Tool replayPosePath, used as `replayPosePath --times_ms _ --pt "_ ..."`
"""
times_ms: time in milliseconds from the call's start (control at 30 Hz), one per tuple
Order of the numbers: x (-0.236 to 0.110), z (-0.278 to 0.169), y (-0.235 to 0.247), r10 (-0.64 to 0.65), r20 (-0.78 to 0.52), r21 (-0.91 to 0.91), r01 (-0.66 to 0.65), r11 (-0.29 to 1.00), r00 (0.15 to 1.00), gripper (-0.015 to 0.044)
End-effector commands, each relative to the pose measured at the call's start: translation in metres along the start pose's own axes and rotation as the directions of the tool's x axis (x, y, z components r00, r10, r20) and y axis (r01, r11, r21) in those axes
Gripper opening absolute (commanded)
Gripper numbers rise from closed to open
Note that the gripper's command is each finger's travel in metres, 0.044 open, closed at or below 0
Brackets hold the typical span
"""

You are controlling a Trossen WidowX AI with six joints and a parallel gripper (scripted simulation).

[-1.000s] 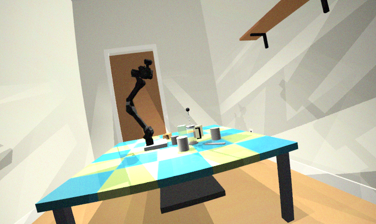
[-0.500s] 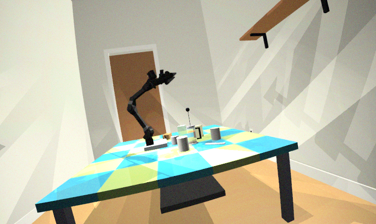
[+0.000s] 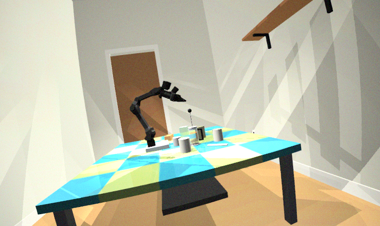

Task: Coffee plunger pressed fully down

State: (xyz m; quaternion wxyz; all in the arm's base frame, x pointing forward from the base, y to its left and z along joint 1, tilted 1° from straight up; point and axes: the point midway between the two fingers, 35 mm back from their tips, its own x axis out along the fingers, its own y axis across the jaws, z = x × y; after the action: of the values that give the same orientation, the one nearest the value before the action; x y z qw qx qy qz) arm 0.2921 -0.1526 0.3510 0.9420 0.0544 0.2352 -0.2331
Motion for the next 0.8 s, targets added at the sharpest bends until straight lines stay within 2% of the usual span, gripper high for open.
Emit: replayPosePath --times_ms 0,200,767 --pt "0.005 -0.017 -0.003 -0.021 -0.028 0.004 0.021 1.0 0.999 0.044" --pt "0.026 -0.057 0.0 -0.013 -0.028 0.0 0.013 1.0 1.0 0.044" --pt "0.045 -0.057 0.0 -0.013 -0.026 0.0 0.013 1.0 1.0 0.044"
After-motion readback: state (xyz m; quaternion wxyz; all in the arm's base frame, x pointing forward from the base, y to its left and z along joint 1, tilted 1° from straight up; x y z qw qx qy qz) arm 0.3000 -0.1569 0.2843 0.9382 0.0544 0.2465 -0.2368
